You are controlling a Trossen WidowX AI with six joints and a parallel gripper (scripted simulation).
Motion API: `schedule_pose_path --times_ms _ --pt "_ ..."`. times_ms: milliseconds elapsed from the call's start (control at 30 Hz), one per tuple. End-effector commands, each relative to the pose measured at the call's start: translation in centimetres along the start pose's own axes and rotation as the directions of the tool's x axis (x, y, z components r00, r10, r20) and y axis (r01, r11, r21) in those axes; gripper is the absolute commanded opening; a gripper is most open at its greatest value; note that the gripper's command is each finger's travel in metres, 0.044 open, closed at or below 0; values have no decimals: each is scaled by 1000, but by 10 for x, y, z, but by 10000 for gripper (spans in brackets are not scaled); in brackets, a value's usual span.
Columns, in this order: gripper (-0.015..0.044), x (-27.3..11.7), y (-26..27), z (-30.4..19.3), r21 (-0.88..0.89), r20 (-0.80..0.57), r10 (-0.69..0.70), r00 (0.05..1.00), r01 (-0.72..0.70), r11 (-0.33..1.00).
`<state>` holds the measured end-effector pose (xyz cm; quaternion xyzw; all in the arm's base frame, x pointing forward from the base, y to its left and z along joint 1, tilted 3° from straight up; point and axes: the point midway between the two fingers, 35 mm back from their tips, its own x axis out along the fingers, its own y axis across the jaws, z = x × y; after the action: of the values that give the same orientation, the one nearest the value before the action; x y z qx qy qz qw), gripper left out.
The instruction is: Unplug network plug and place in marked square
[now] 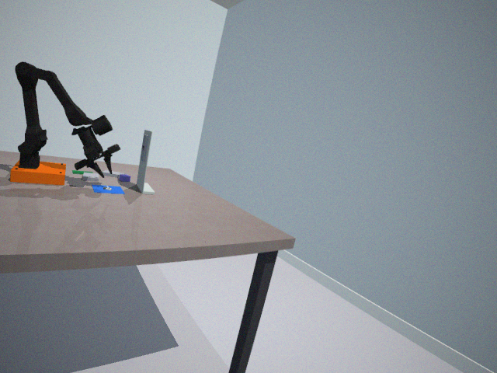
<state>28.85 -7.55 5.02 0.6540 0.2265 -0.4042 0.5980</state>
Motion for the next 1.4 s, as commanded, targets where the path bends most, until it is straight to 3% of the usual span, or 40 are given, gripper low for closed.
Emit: schedule_pose_path --times_ms 0,1367 --pt "156 -8 9 0 4 3 11 1000 -11 1000" --pt "156 -70 45 0 0 0 3 1000 -3 1000"
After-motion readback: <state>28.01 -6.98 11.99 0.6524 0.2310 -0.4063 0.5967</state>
